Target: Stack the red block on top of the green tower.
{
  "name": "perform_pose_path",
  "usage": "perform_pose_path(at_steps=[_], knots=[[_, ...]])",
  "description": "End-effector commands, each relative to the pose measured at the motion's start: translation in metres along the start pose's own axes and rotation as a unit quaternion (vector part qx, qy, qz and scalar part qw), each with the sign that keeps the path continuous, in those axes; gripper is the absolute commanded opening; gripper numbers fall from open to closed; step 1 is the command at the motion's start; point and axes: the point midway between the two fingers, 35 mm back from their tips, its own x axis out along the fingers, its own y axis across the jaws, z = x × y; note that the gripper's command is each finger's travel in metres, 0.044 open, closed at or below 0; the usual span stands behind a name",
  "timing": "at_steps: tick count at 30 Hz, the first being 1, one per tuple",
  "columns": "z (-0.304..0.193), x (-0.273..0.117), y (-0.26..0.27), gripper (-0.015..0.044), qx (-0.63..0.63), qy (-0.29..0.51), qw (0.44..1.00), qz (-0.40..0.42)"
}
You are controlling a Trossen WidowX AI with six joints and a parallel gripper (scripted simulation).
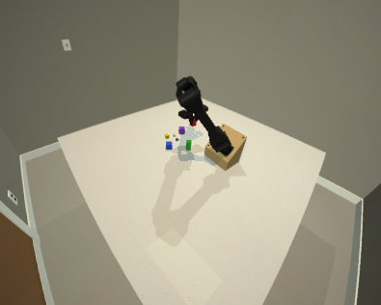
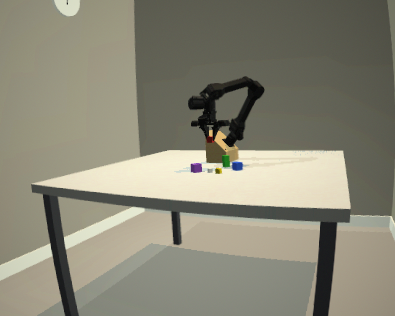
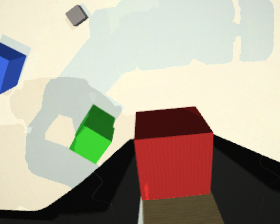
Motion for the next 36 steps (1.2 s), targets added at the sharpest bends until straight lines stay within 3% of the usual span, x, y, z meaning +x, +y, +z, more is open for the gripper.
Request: perform_pose_path(at_steps=[1, 16, 36], knots=[[-0.010, 0.002, 0.013, 0.0000, 0.006, 0.003, 1.000, 0.000], [-0.039, 0.009, 0.057, 0.0000, 0.000, -0.003, 1.000, 0.011], [-0.039, 0.069, 0.063, 0.0000, 0.000, -0.004, 1.000, 0.013]])
